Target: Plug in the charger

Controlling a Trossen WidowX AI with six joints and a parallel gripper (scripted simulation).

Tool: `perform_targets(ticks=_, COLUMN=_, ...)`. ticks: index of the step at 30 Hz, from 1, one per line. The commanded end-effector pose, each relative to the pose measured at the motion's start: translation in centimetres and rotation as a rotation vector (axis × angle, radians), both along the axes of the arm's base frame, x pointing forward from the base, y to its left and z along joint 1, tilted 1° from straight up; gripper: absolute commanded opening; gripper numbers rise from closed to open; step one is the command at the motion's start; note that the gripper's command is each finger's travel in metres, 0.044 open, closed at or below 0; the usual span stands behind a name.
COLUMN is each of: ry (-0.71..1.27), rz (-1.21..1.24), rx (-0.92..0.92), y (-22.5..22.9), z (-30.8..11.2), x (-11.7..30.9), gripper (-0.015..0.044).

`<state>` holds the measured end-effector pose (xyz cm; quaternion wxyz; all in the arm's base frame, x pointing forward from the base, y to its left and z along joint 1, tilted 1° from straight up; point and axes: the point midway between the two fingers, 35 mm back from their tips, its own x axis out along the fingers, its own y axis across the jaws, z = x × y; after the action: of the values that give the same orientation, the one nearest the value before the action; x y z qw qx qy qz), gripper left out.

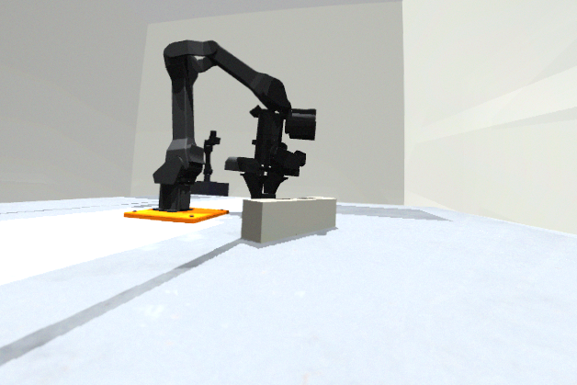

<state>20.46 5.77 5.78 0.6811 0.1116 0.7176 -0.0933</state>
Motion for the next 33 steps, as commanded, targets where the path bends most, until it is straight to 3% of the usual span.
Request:
perform_targets(ticks=1, ry=0.001, rz=-0.018, rx=0.005, y=-0.1, z=-0.2, x=0.3, gripper=0.0)
perform_targets(ticks=33, ry=-0.001, rz=-0.084, rx=0.006, y=-1.9, z=-0.8, x=4.4, gripper=0.0)
